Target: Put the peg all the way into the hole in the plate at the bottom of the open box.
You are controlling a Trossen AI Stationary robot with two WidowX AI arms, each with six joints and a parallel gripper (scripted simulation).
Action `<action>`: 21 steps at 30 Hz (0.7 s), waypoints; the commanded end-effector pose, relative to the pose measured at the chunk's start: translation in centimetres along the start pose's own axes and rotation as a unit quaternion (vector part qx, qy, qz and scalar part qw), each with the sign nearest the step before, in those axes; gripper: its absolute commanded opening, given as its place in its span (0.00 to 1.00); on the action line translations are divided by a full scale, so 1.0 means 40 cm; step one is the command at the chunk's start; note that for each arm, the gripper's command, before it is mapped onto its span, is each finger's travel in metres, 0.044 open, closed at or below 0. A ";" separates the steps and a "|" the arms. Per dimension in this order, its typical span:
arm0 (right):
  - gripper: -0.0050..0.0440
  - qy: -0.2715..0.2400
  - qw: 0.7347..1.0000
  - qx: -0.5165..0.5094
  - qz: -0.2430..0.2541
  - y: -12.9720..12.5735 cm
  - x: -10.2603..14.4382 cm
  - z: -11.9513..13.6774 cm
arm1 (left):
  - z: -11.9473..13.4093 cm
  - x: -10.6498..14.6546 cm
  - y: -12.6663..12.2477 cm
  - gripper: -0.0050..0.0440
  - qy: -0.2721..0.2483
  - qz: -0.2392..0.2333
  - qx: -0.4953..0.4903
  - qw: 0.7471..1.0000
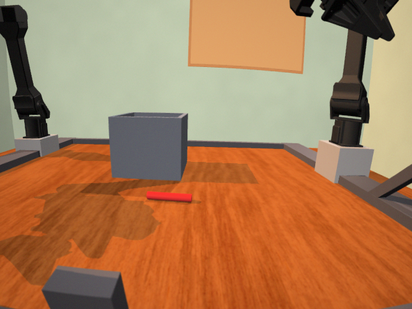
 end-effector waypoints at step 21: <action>0.36 0.117 0.969 0.203 0.074 -0.174 -0.073 0.105 | -0.264 0.030 0.341 1.00 -0.052 -0.131 -0.030 0.990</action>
Point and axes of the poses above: on each arm, the point midway between the two fingers, 35 mm back from their tips, its own x axis back along the fingers, its own y axis across the jaws, z = x × y, the point moved 7 cm from there along x, back along the fingers, and after that the axes turned 3 degrees about -x, right-handed, at the moved point
